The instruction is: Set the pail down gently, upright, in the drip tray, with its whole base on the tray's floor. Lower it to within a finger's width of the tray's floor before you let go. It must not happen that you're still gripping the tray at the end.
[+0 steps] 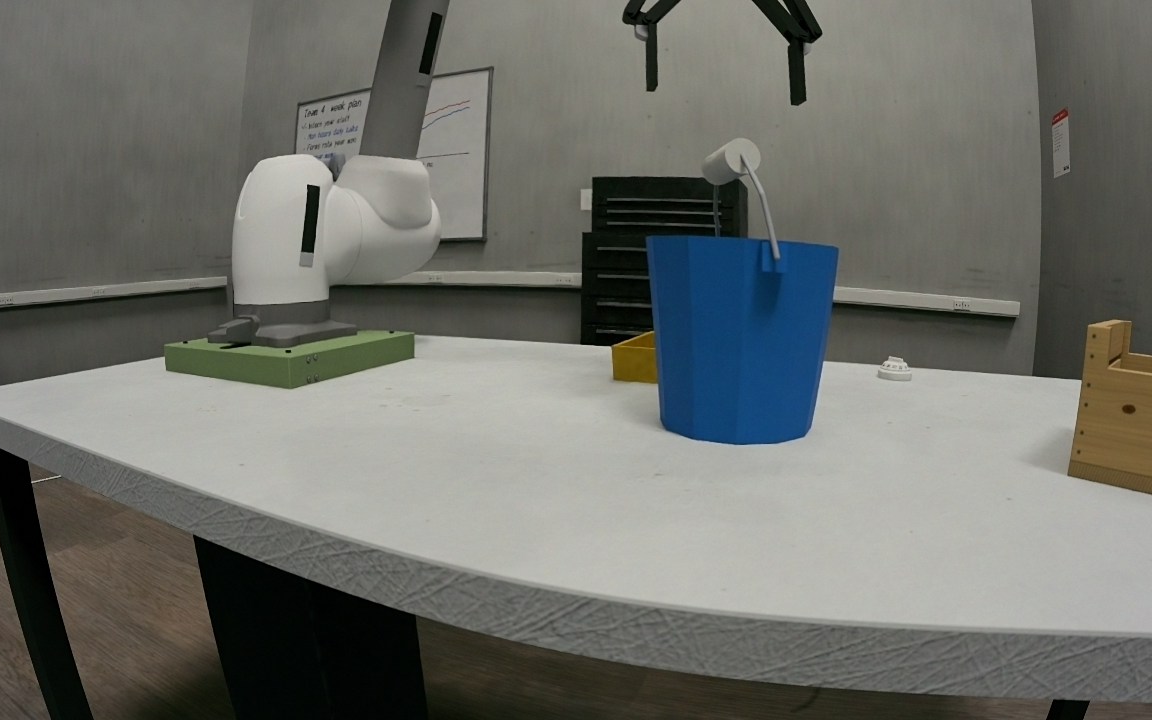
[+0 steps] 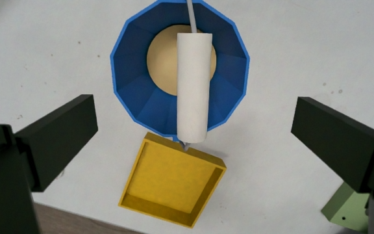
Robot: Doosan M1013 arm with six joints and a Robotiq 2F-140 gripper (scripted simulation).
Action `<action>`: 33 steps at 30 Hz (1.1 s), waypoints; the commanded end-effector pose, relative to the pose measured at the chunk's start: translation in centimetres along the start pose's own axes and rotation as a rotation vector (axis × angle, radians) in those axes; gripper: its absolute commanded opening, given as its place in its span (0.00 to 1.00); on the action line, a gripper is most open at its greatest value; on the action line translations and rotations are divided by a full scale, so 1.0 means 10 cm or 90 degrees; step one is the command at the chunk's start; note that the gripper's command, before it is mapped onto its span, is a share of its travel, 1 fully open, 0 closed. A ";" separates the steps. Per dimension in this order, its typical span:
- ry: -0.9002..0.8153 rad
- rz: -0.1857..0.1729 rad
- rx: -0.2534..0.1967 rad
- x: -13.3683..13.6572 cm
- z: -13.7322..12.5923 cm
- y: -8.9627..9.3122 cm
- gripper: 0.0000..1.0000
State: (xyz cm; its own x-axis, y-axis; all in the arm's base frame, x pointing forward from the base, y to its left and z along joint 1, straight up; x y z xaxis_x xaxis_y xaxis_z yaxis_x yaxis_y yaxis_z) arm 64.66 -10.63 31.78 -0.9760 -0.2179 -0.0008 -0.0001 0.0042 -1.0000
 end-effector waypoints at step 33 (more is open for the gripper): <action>0.001 0.000 0.001 0.00 0.01 0.54 1.00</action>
State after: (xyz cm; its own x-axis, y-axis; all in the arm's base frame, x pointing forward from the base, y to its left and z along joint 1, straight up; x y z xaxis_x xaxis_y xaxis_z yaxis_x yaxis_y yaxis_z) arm 64.63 -10.67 26.92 -0.9764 -0.2159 0.0010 -0.0016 0.0025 -1.0000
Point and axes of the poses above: the point where the finger pads meet when closed, its own y axis out along the fingers, its own x axis across the jaws, z = x × y, the point moved 3 cm from there along -y, back along the fingers, and after that the axes turned 7 degrees about y, right-handed, at the moved point
